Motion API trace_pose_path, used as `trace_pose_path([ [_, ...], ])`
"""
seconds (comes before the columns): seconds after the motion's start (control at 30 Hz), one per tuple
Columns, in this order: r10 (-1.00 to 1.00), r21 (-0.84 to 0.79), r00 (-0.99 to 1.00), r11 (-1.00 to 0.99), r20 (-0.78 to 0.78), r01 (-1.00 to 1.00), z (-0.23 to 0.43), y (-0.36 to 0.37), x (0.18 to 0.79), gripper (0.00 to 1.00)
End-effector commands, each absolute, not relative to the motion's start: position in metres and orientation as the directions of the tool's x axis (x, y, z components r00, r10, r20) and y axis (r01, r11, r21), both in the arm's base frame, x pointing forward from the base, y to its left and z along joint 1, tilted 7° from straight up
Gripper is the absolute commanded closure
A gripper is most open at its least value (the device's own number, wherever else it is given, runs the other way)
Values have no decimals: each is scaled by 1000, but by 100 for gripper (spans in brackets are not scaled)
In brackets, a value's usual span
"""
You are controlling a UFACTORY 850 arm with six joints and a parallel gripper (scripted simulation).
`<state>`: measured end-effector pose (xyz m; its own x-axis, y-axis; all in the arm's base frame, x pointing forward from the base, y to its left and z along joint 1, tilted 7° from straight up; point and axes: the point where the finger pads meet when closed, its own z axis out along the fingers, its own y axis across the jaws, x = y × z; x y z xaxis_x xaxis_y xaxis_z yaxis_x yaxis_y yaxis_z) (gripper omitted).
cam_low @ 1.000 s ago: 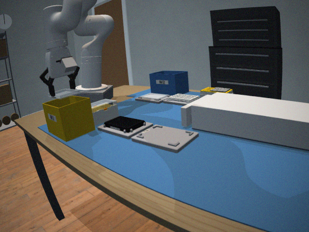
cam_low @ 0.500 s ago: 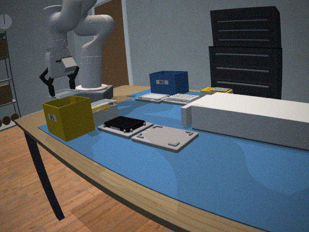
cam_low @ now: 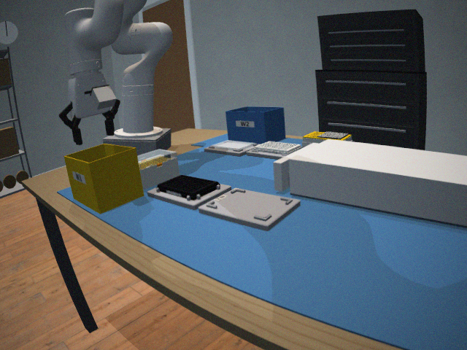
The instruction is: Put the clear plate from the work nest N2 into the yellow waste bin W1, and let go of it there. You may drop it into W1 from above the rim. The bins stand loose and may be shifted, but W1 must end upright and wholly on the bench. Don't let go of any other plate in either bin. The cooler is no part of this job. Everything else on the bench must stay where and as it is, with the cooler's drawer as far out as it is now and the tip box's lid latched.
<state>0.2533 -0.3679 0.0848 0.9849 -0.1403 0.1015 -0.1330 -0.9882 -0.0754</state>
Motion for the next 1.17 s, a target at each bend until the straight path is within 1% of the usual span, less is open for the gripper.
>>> trace_pose_path([
  [0.0, -140, -74, 985, -988, 103, -133, 85, -369, 254, 0],
  [0.4, -140, -74, 985, -988, 103, -133, 85, -369, 254, 0],
  [0.8, -140, -74, 985, -988, 103, -133, 104, -327, 275, 0],
  [1.13, -140, -74, 985, -988, 103, -133, 104, -327, 275, 0],
])
